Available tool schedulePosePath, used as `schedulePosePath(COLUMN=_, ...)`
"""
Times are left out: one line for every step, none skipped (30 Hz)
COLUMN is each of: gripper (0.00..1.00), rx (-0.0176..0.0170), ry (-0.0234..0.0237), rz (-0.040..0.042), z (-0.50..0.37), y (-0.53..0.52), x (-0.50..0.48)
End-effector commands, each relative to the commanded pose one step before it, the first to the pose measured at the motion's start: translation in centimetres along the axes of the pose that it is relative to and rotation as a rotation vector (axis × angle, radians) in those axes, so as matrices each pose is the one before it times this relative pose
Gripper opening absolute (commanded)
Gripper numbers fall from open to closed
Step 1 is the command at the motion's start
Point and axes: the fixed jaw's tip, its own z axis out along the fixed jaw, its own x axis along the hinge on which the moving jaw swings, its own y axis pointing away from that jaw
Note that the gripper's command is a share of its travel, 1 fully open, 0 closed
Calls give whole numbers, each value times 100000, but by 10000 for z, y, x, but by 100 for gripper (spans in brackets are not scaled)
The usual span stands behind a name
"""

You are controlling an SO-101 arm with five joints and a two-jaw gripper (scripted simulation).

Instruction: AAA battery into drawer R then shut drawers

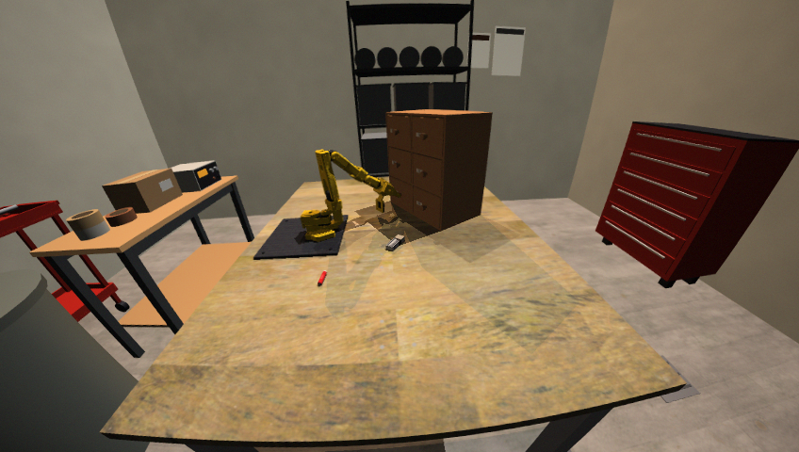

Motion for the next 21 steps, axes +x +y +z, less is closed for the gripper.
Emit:
schedulePosePath(gripper=0, rx=-2359, ry=-172, rz=1297, z=763, y=7274, x=-1006)
schedulePosePath(gripper=0, rx=119, ry=7, rz=0, z=-642, y=-417, x=-243)
schedulePosePath(gripper=0, rx=119, ry=5, rz=-1, z=-640, y=-415, x=-250)
schedulePosePath(gripper=0, rx=119, ry=7, rz=0, z=-639, y=-415, x=-252)
schedulePosePath(gripper=0, rx=119, ry=5, rz=-1, z=-636, y=-413, x=-259)
schedulePosePath(gripper=0, rx=119, ry=6, rz=0, z=-635, y=-413, x=-261)
schedulePosePath(gripper=0, rx=119, ry=5, rz=-1, z=-632, y=-411, x=-268)
schedulePosePath(gripper=0, rx=119, ry=6, rz=0, z=-630, y=-410, x=-270)
schedulePosePath(gripper=0, rx=119, ry=5, rz=-1, z=-628, y=-408, x=-277)
schedulePosePath(gripper=0, rx=119, ry=6, rz=0, z=-626, y=-408, x=-279)
schedulePosePath(gripper=0, rx=119, ry=5, rz=-1, z=-624, y=-406, x=-286)
schedulePosePath(gripper=0, rx=119, ry=6, rz=0, z=-622, y=-406, x=-287)
schedulePosePath(gripper=0, rx=119, ry=4, rz=-1, z=-620, y=-403, x=-294)
schedulePosePath(gripper=0, rx=119, ry=6, rz=0, z=-618, y=-403, x=-296)
schedulePosePath(gripper=0, rx=119, ry=4, rz=-1, z=-615, y=-401, x=-303)
schedulePosePath(gripper=0, rx=0, ry=0, rz=0, z=0, y=0, x=0)
schedulePosePath(gripper=0, rx=0, ry=0, rz=0, z=0, y=0, x=0)
schedulePosePath(gripper=0, rx=119, ry=5, rz=0, z=-613, y=-401, x=-305)
schedulePosePath(gripper=0, rx=95, ry=3, rz=0, z=-489, y=-319, x=-249)
schedulePosePath(gripper=0, rx=0, ry=1, rz=0, z=0, y=-1, x=1)
schedulePosePath(gripper=0, rx=0, ry=-1, rz=0, z=0, y=1, x=-1)
